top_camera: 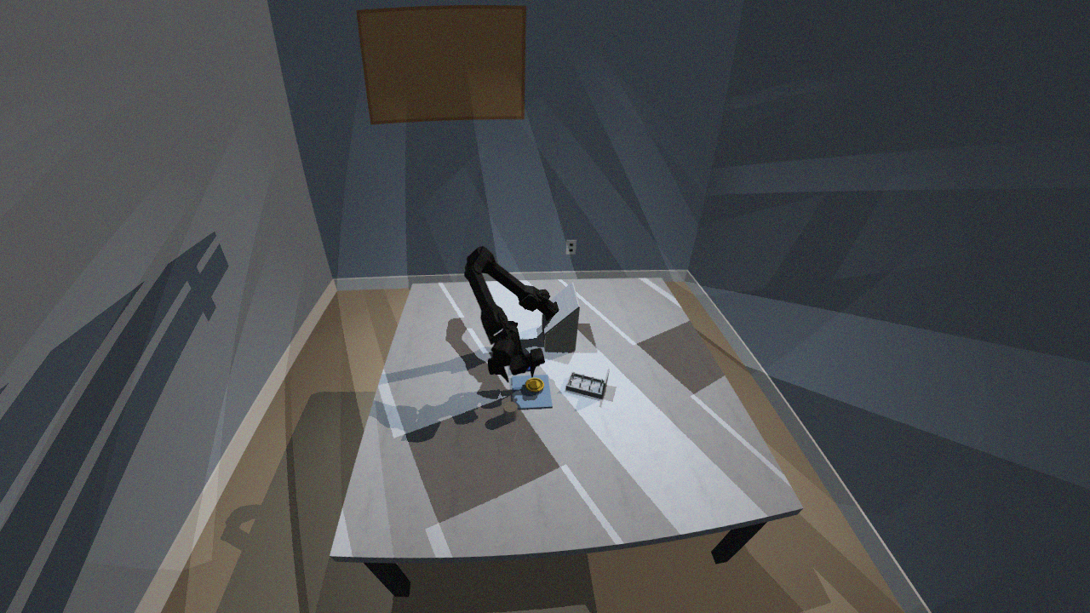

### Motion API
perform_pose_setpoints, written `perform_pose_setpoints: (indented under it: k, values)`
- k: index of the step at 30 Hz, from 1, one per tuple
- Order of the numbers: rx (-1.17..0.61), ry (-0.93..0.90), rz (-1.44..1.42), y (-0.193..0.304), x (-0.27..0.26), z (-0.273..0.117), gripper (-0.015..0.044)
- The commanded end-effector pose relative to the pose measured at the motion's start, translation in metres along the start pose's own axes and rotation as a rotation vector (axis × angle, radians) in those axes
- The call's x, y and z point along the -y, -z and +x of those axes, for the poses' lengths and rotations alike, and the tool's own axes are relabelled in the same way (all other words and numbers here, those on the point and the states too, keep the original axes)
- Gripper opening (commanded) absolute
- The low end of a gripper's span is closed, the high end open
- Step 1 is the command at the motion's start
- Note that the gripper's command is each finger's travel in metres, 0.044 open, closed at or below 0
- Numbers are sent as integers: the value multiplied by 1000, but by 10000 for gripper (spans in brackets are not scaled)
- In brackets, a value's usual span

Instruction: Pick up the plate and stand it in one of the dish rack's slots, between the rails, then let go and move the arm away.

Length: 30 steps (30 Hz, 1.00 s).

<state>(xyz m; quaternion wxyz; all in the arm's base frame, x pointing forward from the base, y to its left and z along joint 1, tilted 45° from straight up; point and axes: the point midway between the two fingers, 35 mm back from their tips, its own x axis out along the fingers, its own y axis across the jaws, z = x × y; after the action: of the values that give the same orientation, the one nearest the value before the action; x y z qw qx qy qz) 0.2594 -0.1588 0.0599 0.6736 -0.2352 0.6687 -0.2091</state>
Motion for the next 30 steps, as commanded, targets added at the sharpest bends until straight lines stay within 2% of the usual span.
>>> perform_pose_setpoints:
  k: [1,15,30]
  values:
    - [-63,137,75,-23,-53,-22,400]
    - [-64,152,83,-25,-57,-24,400]
    - [-64,150,83,-24,-54,-1,400]
